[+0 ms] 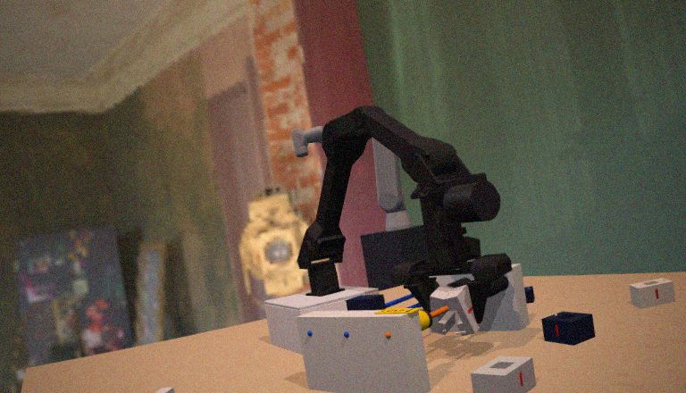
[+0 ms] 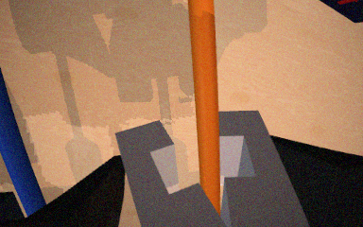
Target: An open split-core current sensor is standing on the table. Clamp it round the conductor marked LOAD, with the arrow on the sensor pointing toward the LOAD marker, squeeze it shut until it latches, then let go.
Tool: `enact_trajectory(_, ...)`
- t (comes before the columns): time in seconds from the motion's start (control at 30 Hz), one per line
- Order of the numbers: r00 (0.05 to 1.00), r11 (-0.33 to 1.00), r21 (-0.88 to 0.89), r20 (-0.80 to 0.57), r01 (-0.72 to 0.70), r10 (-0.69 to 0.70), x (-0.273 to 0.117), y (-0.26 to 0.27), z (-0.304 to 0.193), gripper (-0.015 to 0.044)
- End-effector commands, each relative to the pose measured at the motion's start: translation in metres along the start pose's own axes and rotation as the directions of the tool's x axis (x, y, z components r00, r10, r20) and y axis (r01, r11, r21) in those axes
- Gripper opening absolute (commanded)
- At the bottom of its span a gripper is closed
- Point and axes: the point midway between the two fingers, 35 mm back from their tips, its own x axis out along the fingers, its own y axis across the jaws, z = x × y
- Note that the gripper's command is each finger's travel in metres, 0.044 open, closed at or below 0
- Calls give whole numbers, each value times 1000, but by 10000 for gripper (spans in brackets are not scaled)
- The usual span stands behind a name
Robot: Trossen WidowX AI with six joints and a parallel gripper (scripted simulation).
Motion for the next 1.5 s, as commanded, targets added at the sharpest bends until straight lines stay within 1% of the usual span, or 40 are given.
enact_trajectory(0.0, 1000, 1000, 1, -1, 3, -3, 0, 0, -1, 0)
enact_trajectory(1.03, 1000, 1000, 1, -1, 3, -3, 0, 0, -1, 0)
enact_trajectory(1.47, 1000, 1000, 0, 0, 0, 0, 0, 0, 0, 341)
